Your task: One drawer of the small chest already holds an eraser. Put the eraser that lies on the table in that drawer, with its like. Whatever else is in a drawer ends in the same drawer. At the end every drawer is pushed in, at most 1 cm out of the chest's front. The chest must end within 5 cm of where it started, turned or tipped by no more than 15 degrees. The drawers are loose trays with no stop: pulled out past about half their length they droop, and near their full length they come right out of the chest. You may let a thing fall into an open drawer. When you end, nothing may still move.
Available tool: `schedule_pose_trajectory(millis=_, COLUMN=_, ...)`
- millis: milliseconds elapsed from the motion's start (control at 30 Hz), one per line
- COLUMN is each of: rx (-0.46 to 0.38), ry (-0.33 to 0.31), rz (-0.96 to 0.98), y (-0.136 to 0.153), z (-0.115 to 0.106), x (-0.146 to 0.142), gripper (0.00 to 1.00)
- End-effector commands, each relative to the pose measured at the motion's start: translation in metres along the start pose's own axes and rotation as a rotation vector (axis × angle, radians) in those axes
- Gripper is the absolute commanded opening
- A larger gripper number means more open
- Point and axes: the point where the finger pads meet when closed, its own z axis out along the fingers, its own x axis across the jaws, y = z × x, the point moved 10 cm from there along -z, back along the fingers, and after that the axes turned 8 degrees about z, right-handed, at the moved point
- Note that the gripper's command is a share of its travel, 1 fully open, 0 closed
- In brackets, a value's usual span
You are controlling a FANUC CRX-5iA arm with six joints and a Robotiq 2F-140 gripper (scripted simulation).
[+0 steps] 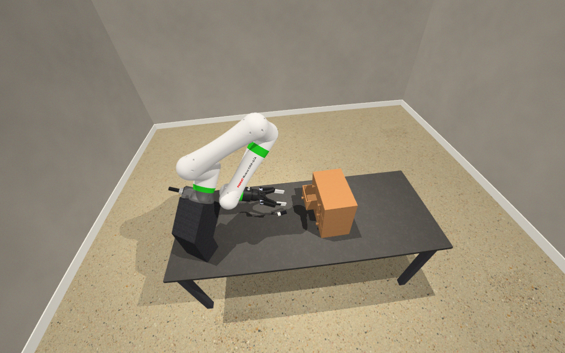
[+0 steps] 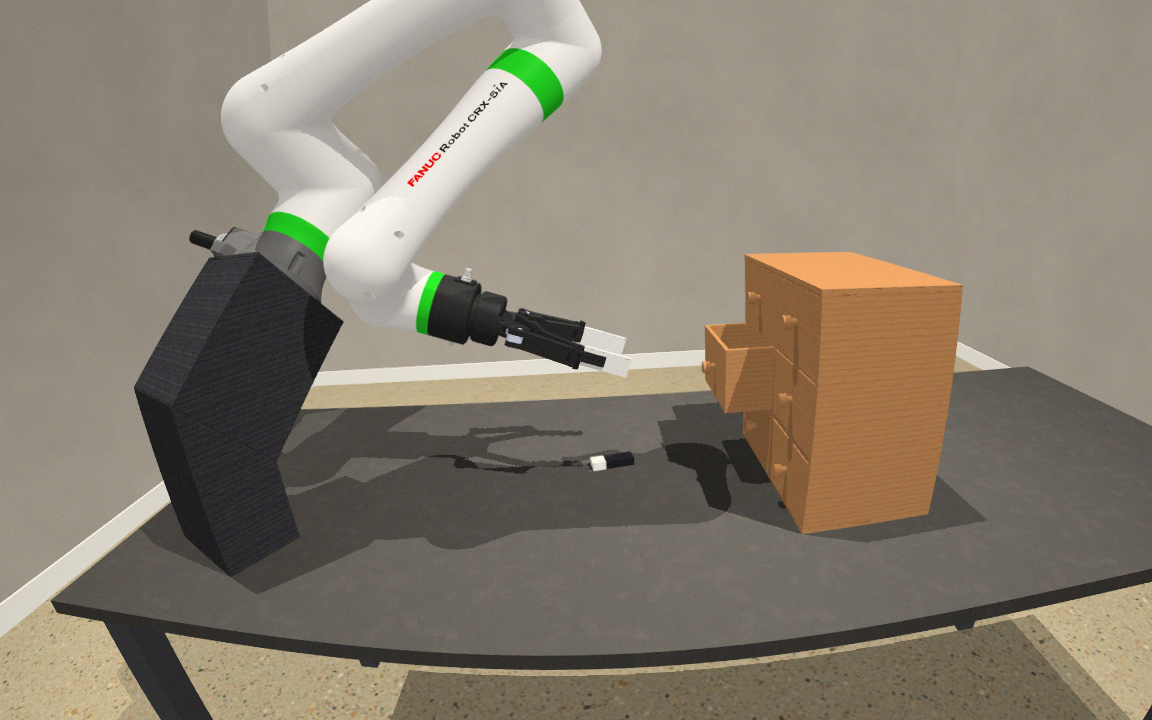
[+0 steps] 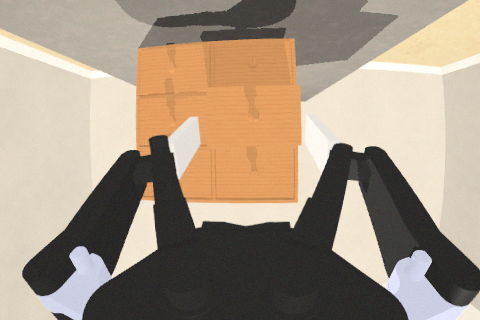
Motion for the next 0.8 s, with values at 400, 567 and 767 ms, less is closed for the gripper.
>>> schedule_pose_trajectory(millis=400, rx=0.001, ry=0.000, rz=0.001, y=-0.0005, z=-0.0002, x=-0.0001, gripper=0.00)
schedule_pose_trajectory(millis=567, rx=0.001, ry=0.000, rz=0.001, y=-0.0005, z=0.0008, x=-0.0001, gripper=0.00)
schedule_pose_trajectory(millis=767, rx=0.001, ry=0.000, rz=0.001, y=-0.0002, z=0.0081, x=0.0000, gripper=0.00)
